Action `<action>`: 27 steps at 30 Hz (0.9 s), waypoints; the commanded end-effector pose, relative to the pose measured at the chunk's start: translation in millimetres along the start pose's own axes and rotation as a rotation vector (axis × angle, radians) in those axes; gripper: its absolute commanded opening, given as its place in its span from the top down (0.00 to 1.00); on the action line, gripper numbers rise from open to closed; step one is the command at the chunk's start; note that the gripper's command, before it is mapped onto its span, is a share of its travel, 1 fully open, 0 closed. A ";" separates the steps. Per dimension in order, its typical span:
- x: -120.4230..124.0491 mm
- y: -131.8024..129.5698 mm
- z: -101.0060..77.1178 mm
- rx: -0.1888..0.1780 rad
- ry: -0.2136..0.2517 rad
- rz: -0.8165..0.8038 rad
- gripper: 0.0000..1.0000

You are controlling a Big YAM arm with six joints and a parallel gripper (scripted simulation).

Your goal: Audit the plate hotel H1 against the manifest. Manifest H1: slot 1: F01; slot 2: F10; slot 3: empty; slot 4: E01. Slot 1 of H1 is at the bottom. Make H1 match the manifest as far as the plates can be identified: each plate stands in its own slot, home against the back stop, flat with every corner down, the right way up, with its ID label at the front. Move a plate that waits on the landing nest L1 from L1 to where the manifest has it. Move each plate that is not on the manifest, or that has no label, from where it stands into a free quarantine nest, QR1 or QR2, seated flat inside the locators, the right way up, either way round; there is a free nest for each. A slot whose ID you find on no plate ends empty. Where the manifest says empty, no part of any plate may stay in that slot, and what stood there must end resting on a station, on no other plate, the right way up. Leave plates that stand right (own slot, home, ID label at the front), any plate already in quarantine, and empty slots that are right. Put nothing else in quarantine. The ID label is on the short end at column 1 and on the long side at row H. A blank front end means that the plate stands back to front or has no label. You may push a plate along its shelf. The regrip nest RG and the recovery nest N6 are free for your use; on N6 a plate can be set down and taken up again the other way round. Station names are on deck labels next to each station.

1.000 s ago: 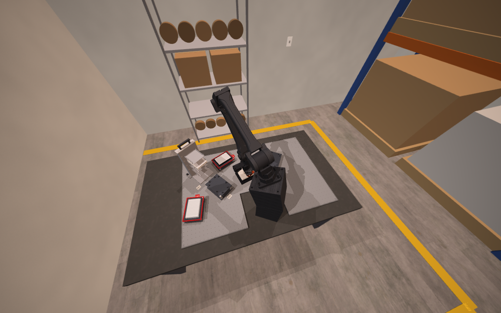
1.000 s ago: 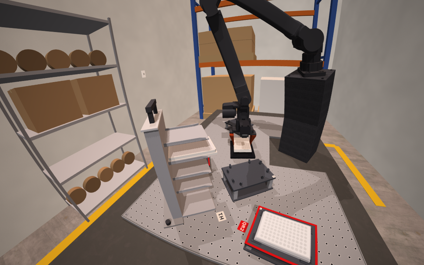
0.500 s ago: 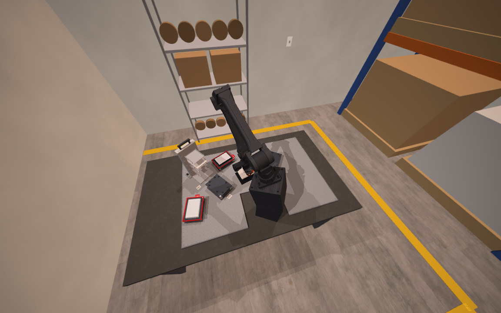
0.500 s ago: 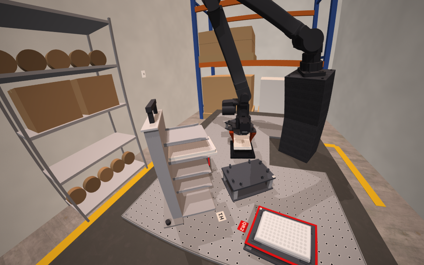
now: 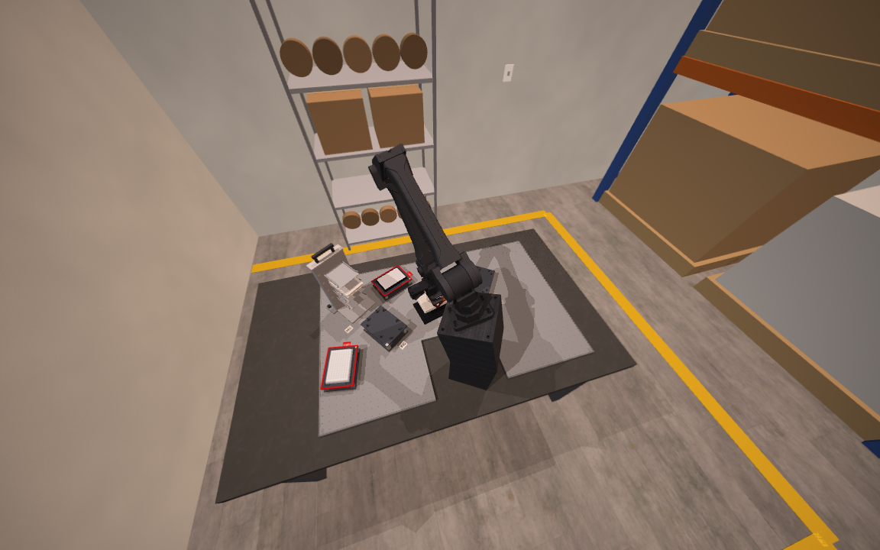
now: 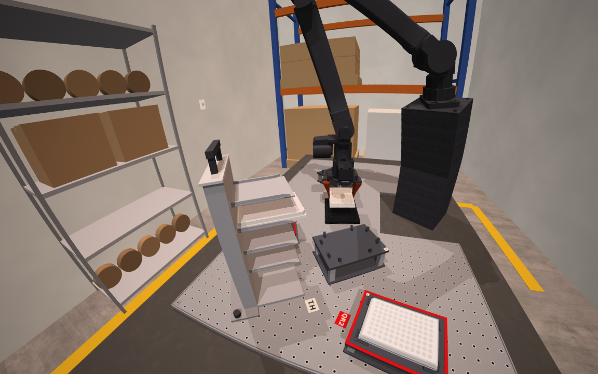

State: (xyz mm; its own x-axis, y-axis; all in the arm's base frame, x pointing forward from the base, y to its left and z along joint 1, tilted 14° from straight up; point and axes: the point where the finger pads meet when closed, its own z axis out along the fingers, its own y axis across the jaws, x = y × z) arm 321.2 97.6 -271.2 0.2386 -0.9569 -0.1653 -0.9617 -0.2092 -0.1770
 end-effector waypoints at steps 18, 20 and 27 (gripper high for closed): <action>5.2 12.9 -16.6 -0.024 -0.002 0.006 0.14; 4.1 5.5 -25.8 -0.007 -0.001 0.003 0.14; 4.0 5.1 -39.1 -0.006 -0.001 0.003 0.14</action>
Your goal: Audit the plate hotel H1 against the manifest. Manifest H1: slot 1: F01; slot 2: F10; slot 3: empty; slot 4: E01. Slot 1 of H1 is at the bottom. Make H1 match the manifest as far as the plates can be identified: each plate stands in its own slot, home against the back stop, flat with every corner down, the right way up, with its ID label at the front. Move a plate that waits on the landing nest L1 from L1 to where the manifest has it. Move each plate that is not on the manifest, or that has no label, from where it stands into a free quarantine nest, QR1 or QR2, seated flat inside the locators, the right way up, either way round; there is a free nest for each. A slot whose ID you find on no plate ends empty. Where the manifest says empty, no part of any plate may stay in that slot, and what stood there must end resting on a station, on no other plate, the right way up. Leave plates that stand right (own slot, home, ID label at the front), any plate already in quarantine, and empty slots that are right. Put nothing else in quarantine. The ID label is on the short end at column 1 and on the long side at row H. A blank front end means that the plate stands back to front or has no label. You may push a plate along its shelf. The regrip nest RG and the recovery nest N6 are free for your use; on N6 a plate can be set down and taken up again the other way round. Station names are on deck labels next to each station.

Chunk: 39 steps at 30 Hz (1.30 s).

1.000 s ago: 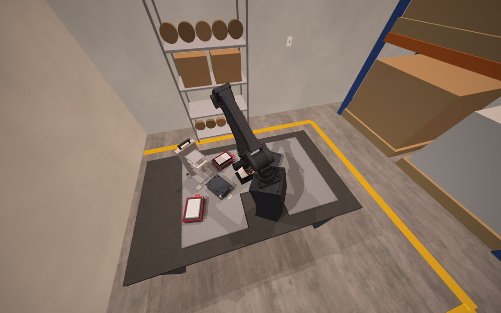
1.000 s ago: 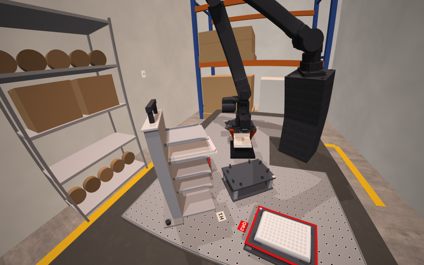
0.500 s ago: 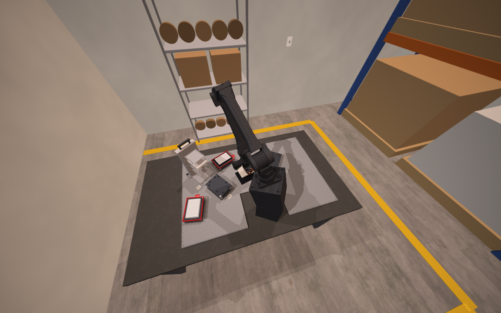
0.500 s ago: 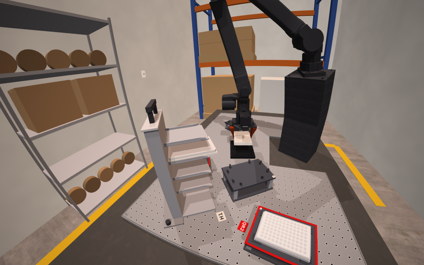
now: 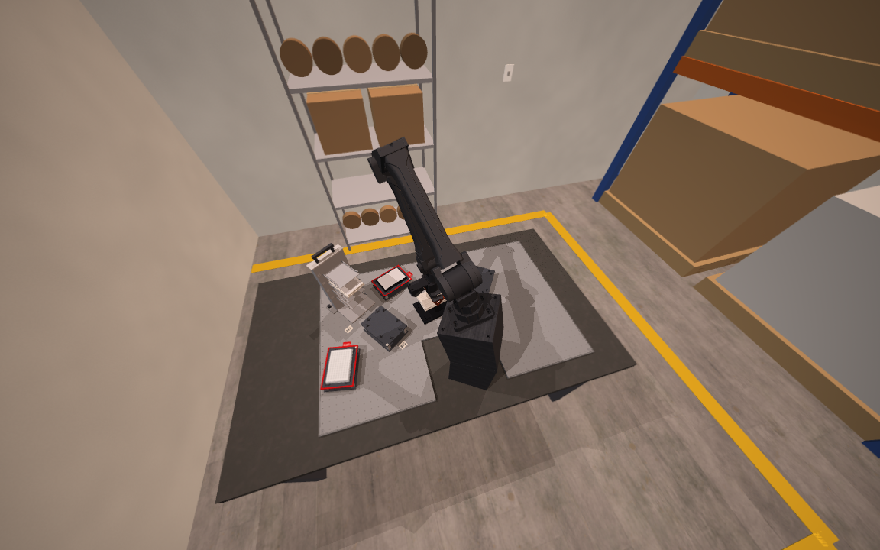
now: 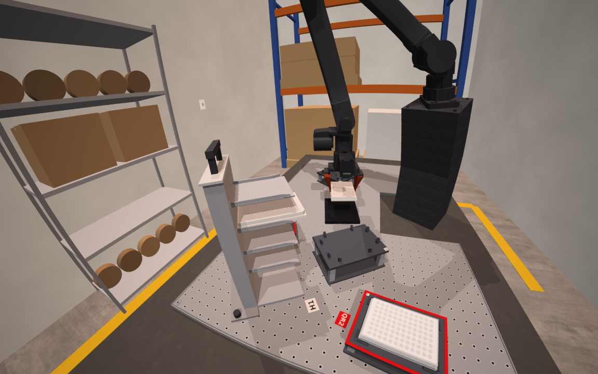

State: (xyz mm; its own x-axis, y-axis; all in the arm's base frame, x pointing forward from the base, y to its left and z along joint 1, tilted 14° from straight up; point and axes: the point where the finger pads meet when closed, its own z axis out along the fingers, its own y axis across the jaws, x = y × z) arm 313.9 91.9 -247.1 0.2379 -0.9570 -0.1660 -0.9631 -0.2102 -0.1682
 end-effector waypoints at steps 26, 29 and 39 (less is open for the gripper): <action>4.4 -1.3 -70.8 0.010 0.000 0.001 0.14; 4.5 -1.8 -78.6 0.012 0.000 0.001 0.14; 4.5 -3.0 -104.9 0.015 0.000 0.000 0.14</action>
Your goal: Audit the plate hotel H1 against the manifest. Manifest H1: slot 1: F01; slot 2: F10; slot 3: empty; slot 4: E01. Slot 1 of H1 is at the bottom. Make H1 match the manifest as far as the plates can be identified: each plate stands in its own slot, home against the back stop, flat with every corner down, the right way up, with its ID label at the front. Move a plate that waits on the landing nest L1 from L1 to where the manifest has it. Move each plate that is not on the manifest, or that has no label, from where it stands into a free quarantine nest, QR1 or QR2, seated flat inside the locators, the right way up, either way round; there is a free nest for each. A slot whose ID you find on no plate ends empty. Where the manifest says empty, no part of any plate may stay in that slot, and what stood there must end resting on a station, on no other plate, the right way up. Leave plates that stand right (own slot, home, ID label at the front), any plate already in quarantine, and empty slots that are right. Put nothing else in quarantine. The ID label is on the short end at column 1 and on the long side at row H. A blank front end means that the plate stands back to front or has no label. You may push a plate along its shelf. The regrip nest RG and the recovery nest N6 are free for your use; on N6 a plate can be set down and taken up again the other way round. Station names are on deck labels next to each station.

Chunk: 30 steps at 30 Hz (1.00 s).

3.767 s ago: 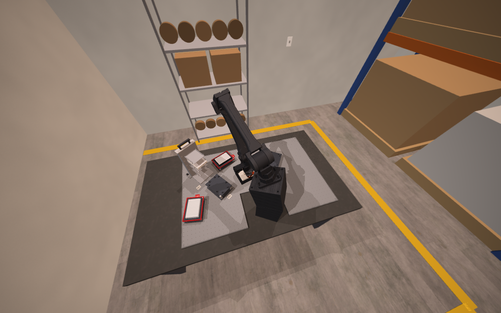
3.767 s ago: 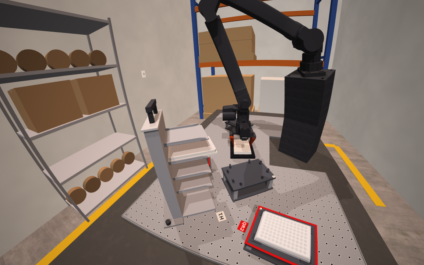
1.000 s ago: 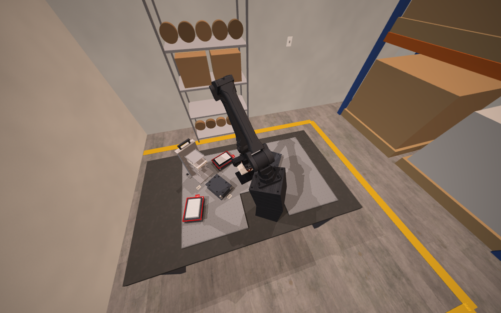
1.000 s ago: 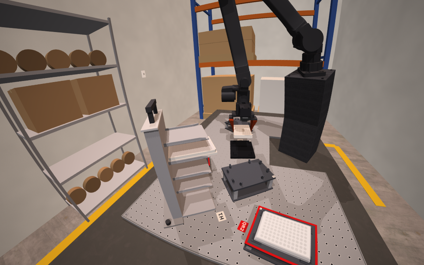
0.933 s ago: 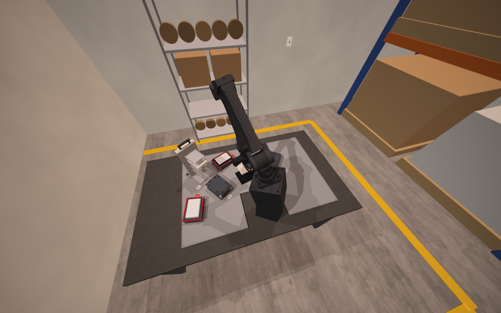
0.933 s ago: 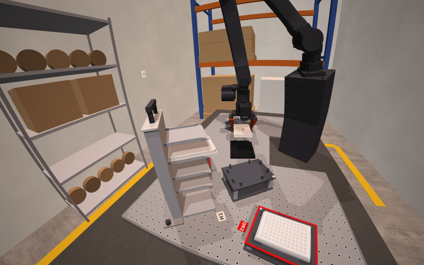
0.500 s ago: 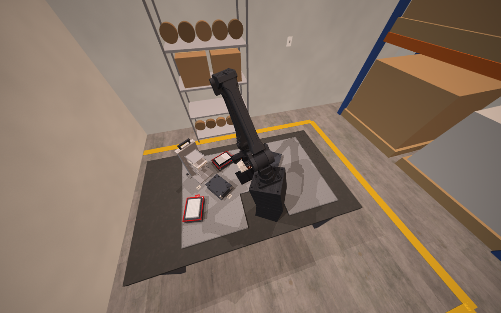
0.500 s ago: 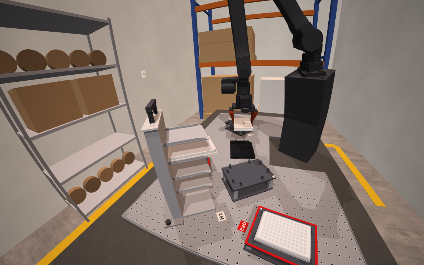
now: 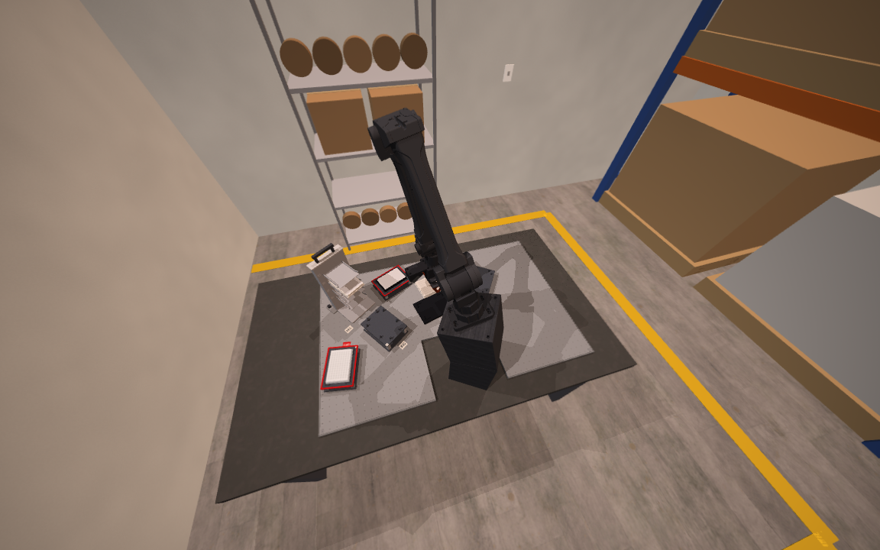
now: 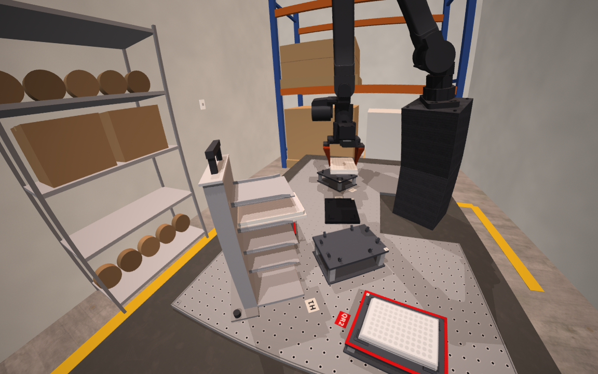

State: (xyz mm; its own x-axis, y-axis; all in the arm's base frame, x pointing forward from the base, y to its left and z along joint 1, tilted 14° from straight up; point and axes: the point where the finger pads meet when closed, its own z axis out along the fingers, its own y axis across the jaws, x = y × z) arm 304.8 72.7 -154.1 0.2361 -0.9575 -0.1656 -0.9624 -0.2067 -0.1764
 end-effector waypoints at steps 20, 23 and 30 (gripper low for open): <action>4.3 -4.9 -52.2 0.014 0.001 -0.004 0.14; 3.8 -0.1 -59.6 0.007 0.000 -0.002 0.14; -21.3 -16.0 -59.2 0.009 -0.002 0.094 0.14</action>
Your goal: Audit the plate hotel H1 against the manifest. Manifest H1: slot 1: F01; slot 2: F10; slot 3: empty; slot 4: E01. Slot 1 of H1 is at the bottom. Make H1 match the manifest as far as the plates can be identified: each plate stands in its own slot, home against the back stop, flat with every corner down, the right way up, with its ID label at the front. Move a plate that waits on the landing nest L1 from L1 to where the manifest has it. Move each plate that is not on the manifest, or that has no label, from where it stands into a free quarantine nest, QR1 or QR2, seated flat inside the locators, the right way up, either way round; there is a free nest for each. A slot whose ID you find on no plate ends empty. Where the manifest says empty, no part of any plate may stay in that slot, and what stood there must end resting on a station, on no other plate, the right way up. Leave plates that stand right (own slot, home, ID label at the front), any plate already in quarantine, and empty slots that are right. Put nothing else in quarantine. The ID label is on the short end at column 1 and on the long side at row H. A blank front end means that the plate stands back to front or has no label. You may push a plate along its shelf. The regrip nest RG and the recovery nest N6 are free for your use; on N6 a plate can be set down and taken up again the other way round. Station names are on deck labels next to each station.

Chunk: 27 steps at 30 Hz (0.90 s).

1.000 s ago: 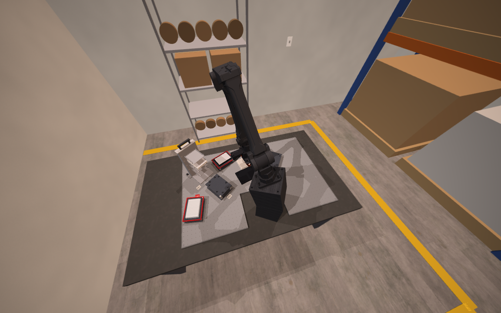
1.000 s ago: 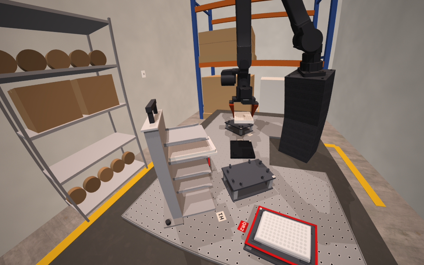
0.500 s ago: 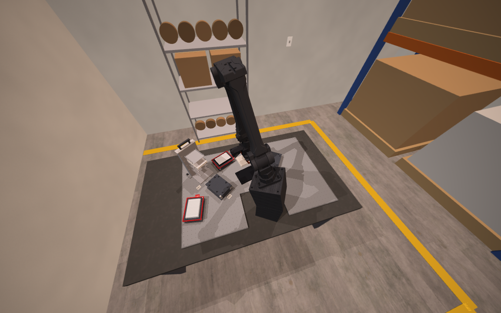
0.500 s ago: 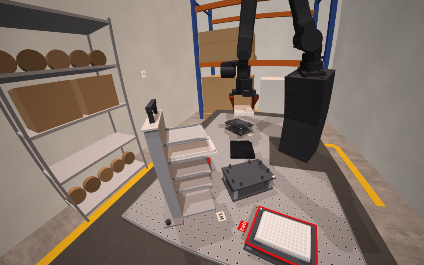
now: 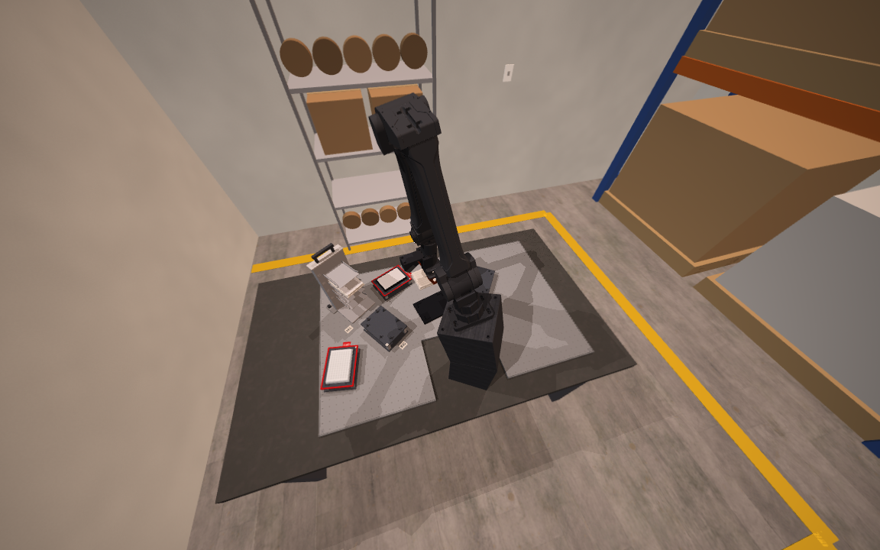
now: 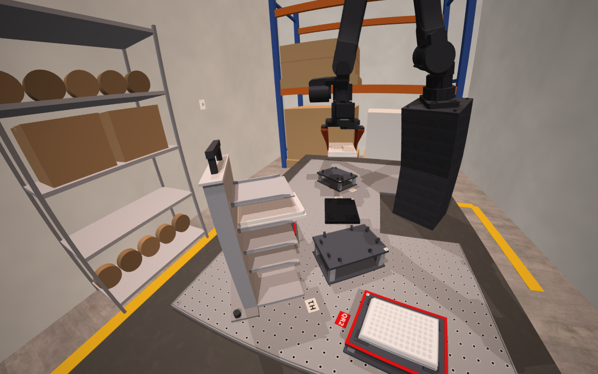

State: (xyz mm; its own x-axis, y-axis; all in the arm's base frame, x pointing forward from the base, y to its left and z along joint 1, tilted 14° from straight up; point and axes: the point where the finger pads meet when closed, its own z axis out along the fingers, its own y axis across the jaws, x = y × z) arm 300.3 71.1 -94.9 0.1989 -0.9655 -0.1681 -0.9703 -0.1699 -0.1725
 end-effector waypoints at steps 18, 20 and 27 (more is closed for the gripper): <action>-61.8 -21.9 -6.9 0.018 -0.012 0.303 0.14; -69.7 -27.1 -6.8 0.026 -0.016 0.336 0.14; -87.3 -28.1 -7.9 0.024 -0.019 0.419 0.14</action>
State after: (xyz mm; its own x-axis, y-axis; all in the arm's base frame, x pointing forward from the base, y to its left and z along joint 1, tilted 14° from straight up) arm 297.9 142.3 -80.7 -0.1437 -0.9659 -0.2153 -0.9807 0.1681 -0.0997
